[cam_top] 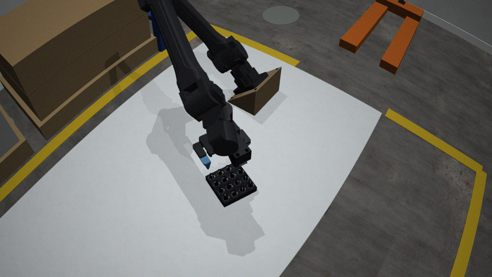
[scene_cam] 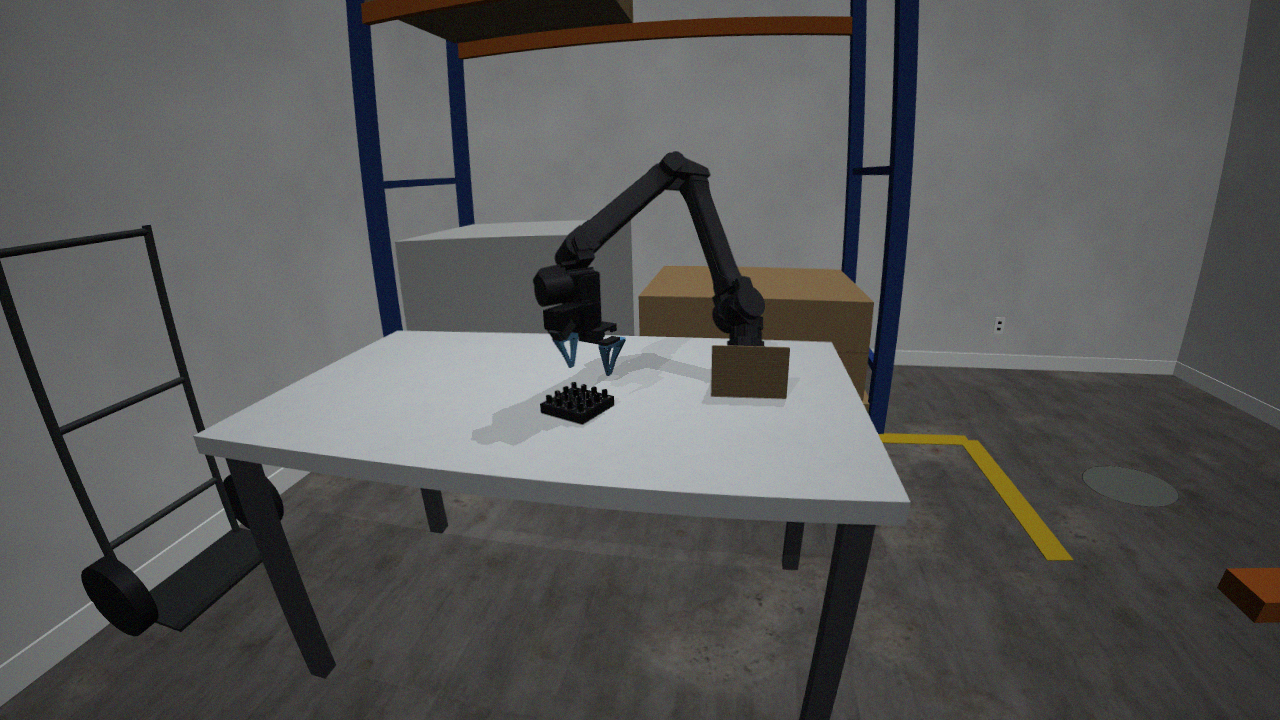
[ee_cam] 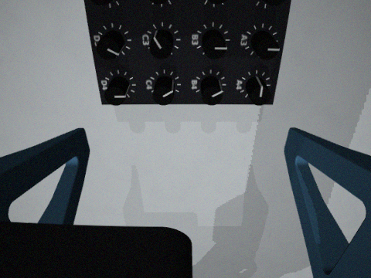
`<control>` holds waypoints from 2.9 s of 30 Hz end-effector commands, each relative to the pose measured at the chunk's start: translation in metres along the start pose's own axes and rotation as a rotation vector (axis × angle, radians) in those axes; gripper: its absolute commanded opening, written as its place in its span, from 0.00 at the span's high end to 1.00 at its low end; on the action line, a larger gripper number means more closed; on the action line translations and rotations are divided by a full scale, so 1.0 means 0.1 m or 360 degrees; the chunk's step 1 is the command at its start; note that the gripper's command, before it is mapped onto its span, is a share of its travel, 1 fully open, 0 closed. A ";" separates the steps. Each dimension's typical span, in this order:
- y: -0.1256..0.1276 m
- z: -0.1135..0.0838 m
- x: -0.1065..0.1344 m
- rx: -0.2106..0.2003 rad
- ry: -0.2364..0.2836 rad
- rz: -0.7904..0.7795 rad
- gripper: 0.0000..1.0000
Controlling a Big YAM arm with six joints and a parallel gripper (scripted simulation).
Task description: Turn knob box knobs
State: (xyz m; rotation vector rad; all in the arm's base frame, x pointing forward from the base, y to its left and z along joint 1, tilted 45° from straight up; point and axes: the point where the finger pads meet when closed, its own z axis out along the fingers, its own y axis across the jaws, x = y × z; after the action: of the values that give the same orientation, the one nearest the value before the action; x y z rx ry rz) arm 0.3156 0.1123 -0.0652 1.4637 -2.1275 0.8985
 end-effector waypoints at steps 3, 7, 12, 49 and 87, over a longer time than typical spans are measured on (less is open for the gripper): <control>-0.08 -0.01 -0.03 -0.0004 -0.0018 0.0019 0.00; -0.08 -0.01 -0.03 -0.0004 -0.0018 0.0019 0.00; -0.08 -0.01 -0.03 -0.0004 -0.0018 0.0019 0.00; -0.08 -0.01 -0.03 -0.0004 -0.0018 0.0019 0.00; -0.13 -0.20 -0.31 0.0030 -0.0052 0.0438 0.00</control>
State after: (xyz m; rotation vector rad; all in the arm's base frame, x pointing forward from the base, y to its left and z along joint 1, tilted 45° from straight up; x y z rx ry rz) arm 0.3244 0.1205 -0.0683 1.3275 -2.2652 0.9429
